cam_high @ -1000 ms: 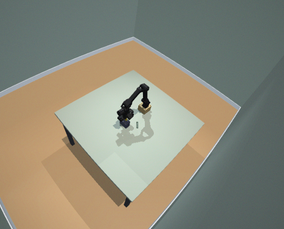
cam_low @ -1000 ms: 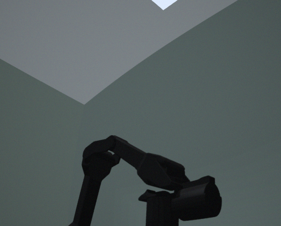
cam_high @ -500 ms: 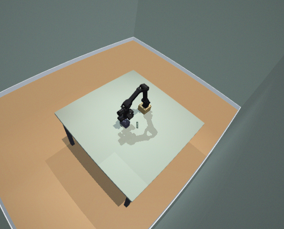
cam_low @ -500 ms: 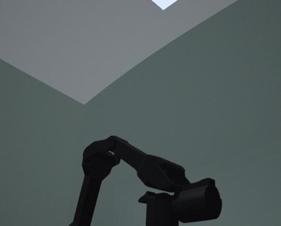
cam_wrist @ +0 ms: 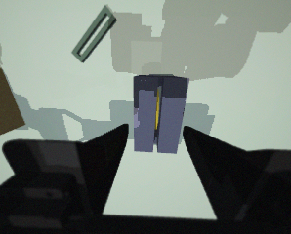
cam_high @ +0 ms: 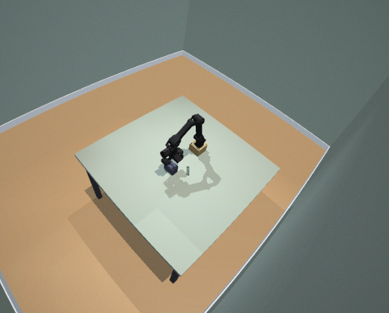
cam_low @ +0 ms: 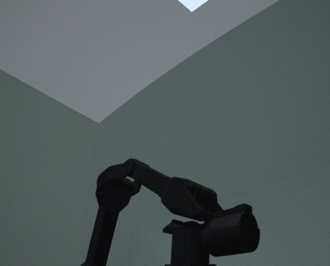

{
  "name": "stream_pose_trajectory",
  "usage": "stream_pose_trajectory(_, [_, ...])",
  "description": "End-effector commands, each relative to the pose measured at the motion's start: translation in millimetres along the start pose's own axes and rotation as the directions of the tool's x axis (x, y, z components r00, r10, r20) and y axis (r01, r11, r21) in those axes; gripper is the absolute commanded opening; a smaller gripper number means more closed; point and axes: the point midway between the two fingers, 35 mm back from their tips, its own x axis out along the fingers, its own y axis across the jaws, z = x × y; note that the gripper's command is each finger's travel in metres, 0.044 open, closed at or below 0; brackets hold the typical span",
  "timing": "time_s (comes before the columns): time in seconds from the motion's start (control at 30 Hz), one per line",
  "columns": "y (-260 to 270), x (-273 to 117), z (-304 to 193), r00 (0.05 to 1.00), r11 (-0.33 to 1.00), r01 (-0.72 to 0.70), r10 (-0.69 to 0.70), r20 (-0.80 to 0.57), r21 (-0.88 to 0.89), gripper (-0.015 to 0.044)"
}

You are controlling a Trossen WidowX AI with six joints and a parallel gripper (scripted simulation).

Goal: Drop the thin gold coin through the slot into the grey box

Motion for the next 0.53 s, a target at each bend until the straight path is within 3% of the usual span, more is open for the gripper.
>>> stream_pose_trajectory(0.0, [-2.4, -8.8, 0.0, 1.0, 1.0, 0.013, -0.013, 0.0, -0.001, 0.0397])
stream_pose_trajectory(0.07, [-1.8, -18.4, 0.0, 1.0, 1.0, 0.011, -0.011, 0.0, -0.001, 0.044])
stream_pose_trajectory(0.17, [2.6, -49.8, 0.1, 1.0, 1.0, 0.003, -0.003, 0.0, 0.0, 0.044])
stream_pose_trajectory(0.5, [3.1, -52.2, 0.1, 1.0, 1.0, 0.002, -0.002, 0.0, 0.0, 0.044])
